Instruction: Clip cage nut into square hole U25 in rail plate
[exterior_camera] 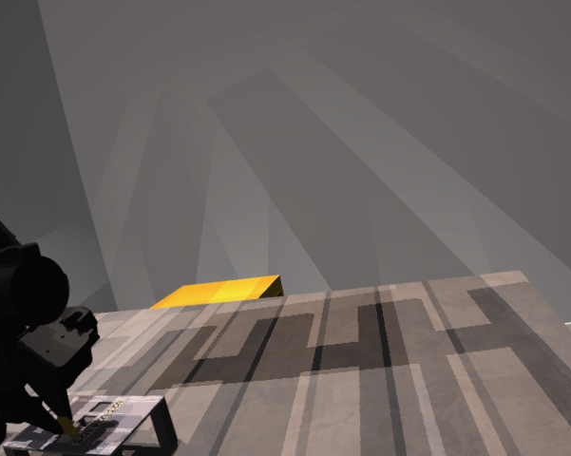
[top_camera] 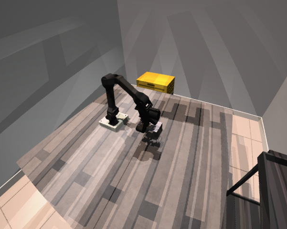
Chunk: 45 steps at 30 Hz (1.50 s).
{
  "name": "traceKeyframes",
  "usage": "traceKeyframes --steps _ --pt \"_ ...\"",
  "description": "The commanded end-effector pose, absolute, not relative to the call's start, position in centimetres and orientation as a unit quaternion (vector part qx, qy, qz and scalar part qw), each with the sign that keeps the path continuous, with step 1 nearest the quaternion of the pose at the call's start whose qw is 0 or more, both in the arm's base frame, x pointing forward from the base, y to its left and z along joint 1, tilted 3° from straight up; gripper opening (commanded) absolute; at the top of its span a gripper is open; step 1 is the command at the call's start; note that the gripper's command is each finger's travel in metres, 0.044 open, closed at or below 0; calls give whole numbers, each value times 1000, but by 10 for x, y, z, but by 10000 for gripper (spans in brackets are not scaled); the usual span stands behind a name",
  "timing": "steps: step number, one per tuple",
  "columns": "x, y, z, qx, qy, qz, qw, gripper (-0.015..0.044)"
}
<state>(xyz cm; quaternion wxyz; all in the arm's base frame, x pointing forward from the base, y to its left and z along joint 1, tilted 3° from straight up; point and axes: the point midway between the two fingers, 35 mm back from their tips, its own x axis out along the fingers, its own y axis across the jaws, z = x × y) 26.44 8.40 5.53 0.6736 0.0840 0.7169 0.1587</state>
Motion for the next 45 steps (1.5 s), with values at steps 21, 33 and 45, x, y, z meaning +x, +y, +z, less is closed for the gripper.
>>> traceKeyframes --steps 21,33,45 --pt "265 82 54 99 714 175 671 35" --pt "265 80 54 103 713 179 670 35" --pt "265 79 53 107 713 182 669 35"
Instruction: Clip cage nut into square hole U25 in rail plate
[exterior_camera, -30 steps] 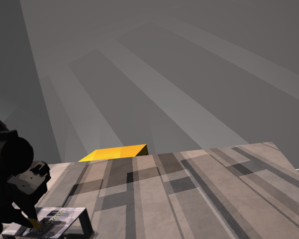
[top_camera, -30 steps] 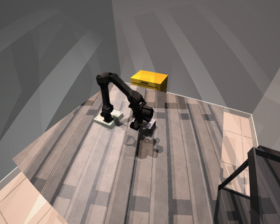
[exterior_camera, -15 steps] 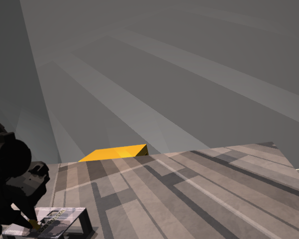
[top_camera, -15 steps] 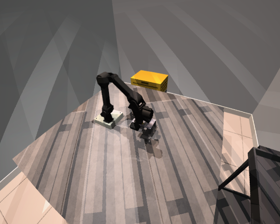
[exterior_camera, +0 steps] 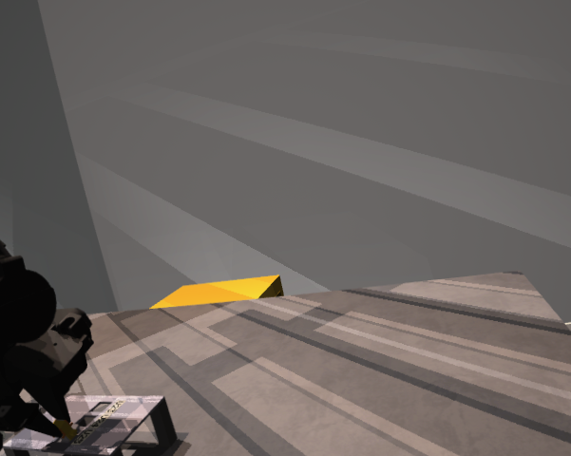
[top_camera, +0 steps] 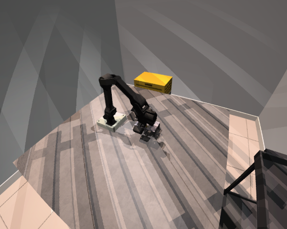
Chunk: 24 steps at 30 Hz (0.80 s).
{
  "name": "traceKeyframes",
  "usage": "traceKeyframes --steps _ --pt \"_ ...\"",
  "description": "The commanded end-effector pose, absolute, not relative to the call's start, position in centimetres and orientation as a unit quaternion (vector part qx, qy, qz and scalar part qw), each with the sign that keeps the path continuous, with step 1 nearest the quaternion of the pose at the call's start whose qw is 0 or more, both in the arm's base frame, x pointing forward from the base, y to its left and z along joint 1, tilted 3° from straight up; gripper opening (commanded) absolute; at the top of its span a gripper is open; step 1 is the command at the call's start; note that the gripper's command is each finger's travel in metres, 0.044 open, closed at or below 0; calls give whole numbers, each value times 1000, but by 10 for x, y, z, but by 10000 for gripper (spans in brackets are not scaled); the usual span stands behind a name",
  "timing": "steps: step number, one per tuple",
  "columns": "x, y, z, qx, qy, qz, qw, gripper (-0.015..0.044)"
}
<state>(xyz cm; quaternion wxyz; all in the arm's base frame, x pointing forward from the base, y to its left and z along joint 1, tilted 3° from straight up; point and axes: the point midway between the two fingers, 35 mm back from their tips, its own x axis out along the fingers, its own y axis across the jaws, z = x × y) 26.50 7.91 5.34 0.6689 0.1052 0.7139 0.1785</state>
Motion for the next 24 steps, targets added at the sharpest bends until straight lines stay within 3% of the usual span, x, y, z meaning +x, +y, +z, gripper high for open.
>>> traceKeyframes --steps 1,24 --pt "265 79 53 108 713 183 669 35" --pt "266 76 52 117 711 192 666 35"
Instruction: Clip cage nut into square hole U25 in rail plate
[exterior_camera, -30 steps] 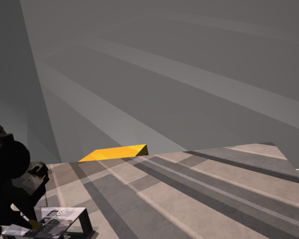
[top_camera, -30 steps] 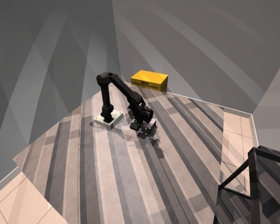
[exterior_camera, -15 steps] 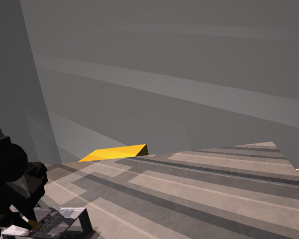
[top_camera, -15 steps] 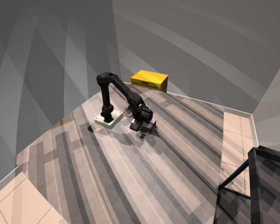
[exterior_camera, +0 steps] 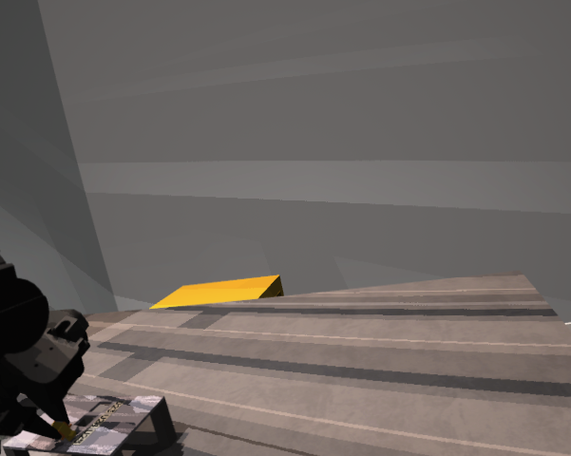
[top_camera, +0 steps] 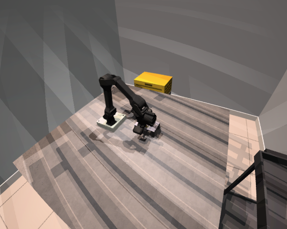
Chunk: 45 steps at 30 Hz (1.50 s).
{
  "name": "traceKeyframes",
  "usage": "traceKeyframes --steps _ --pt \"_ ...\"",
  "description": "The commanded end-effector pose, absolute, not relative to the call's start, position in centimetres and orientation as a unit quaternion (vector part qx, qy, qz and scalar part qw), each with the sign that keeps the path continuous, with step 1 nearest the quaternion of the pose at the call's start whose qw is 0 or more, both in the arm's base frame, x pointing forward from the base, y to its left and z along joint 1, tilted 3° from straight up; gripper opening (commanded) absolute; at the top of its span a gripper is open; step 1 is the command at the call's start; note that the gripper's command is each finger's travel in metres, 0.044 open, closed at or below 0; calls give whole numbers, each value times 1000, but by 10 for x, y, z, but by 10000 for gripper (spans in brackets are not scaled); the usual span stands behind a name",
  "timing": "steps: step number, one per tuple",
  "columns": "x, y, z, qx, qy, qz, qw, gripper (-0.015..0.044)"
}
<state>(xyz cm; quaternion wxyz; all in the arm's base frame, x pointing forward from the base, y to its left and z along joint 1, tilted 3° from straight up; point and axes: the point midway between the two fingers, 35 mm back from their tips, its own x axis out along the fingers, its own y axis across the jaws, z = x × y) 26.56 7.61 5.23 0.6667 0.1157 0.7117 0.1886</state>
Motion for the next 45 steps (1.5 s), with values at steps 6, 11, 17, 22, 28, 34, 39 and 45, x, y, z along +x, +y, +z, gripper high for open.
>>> traceKeyframes --steps 6,11,17,22,28,34,39,45 --pt "266 75 52 120 710 195 665 35" --pt "266 75 52 123 710 197 665 35" --pt "266 74 52 124 710 199 664 35" --pt "266 73 51 129 709 203 663 35" --pt "266 73 51 128 709 202 663 35" --pt "266 73 51 123 710 198 664 35" --pt "265 74 51 119 711 194 666 35" --pt "265 74 51 114 712 189 667 35"
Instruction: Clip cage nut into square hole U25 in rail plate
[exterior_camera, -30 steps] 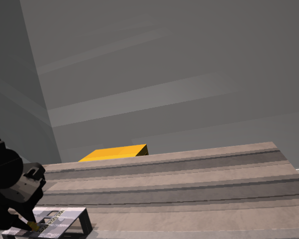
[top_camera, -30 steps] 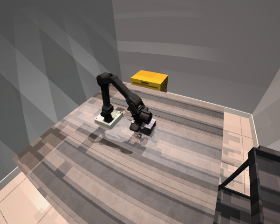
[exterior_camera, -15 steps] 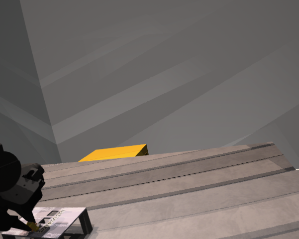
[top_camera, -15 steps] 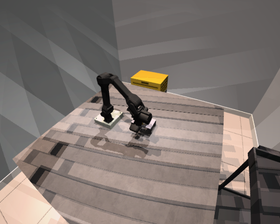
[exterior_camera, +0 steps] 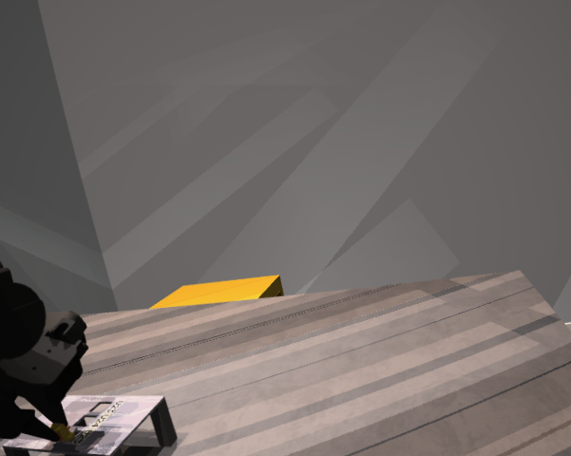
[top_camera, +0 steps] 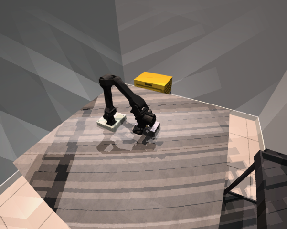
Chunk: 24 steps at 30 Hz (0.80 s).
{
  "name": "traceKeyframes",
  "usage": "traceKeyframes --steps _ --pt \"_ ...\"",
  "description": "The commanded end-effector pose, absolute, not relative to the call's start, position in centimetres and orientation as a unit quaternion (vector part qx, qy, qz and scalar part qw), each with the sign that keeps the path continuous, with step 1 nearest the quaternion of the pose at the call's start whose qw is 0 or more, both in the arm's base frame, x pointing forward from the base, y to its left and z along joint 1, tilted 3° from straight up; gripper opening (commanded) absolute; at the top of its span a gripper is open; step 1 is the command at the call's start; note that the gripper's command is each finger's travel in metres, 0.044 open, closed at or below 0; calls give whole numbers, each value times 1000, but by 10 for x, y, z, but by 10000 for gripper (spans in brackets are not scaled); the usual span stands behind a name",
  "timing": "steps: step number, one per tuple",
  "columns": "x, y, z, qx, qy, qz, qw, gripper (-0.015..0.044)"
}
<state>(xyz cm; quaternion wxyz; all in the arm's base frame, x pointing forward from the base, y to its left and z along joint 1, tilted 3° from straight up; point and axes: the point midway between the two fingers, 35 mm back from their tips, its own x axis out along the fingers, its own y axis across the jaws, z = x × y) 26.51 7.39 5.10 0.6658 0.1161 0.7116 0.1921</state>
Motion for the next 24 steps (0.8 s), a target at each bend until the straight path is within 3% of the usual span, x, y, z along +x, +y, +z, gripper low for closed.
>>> traceKeyframes --steps 1,24 --pt "265 74 51 113 712 189 667 35" --pt "265 77 52 94 715 170 672 35"
